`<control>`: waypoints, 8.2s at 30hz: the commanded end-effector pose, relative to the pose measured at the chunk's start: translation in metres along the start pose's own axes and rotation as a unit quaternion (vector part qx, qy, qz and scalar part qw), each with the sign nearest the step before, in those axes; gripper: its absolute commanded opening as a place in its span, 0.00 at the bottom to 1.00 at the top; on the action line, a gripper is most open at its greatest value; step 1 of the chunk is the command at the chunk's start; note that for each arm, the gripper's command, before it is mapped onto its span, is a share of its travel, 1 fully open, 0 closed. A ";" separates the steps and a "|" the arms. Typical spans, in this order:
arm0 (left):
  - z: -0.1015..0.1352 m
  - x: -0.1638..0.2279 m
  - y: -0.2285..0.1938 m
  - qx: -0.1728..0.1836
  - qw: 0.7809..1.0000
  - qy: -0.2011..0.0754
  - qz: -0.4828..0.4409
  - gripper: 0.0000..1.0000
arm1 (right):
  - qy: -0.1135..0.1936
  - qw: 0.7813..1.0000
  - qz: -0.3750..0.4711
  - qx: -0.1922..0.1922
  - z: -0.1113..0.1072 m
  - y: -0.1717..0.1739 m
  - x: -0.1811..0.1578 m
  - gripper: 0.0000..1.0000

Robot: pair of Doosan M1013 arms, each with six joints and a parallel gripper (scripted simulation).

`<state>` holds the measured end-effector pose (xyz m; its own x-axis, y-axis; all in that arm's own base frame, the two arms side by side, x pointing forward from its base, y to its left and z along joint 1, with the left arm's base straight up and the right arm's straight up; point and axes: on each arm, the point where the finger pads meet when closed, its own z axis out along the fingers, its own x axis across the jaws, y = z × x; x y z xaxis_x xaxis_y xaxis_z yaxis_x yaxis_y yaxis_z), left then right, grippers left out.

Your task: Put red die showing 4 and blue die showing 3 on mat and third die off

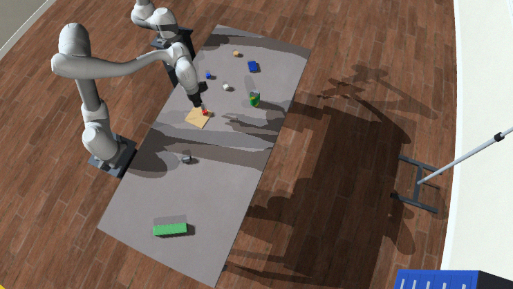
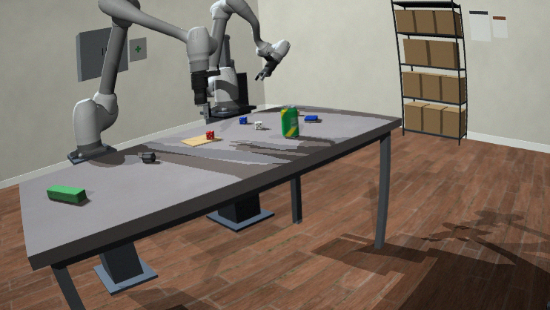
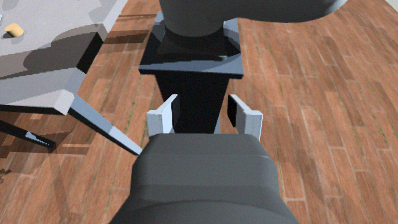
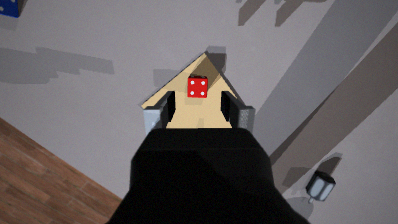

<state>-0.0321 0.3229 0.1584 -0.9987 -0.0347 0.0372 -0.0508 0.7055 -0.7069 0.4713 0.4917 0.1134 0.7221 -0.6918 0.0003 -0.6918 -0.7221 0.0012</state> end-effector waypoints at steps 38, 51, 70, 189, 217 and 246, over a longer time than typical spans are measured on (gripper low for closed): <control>-0.001 0.000 0.000 -0.001 1.000 0.000 0.000 1.00 | 0.000 0.916 -0.401 0.001 -0.003 -0.055 -0.084 1.00; -0.001 0.000 0.000 -0.001 1.000 0.000 0.000 1.00 | 0.000 0.797 -0.604 0.001 -0.003 -0.076 -0.132 1.00; -0.001 0.000 0.000 -0.001 1.000 0.000 0.000 1.00 | 0.001 0.535 -0.845 0.000 -0.001 -0.099 -0.201 1.00; -0.001 0.000 0.000 -0.001 1.000 0.000 0.000 1.00 | 0.001 0.128 -0.992 0.000 0.061 -0.123 -0.280 0.87; -0.001 0.000 0.000 -0.001 1.000 0.000 0.000 1.00 | 0.001 0.128 -0.992 0.000 0.094 -0.123 -0.280 0.87; -0.001 0.000 0.000 -0.001 1.000 0.000 0.000 1.00 | 0.001 0.128 -0.992 0.000 0.094 -0.123 -0.280 0.57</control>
<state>-0.0321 0.3229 0.1584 -0.9987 -0.0347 0.0372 -0.0508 0.7055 -0.7069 0.3538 0.7737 0.0184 -0.5232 0.8522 -0.0011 0.8522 0.5232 -0.0011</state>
